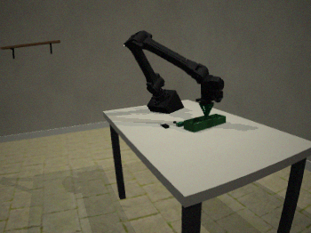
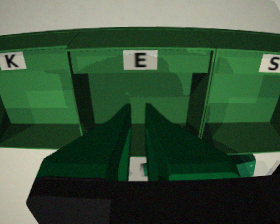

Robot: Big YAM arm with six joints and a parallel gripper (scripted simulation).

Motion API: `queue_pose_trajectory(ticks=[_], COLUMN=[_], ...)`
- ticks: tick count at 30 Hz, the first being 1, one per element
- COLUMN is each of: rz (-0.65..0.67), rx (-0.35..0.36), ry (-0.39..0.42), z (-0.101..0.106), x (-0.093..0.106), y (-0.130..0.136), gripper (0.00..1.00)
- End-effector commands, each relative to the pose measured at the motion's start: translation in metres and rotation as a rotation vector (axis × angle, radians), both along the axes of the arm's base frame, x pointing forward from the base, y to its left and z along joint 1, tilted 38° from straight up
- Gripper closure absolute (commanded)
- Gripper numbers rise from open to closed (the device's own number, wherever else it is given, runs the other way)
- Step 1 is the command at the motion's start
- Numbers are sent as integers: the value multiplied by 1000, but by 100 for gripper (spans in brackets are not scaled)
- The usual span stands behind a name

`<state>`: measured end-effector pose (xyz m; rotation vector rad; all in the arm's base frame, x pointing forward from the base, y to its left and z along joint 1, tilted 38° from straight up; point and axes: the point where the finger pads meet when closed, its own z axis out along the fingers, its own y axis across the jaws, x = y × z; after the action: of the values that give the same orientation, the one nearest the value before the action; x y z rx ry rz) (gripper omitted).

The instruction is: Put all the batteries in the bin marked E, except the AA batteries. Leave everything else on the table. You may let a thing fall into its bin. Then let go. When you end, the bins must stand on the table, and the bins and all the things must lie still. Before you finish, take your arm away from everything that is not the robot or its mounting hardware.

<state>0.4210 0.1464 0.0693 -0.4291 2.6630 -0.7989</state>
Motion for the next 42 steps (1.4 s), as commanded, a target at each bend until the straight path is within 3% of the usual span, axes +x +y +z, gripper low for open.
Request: queue_pose_trajectory(ticks=[1,13,20,42], rz=[0,0,0,-3], rx=[-7,-7,2,5], ry=[12,12,-6,-9], z=[-8,-32,-22,-24], x=[3,14,14,12], y=[-9,-24,-24,-26], gripper=[91,91,91,91])
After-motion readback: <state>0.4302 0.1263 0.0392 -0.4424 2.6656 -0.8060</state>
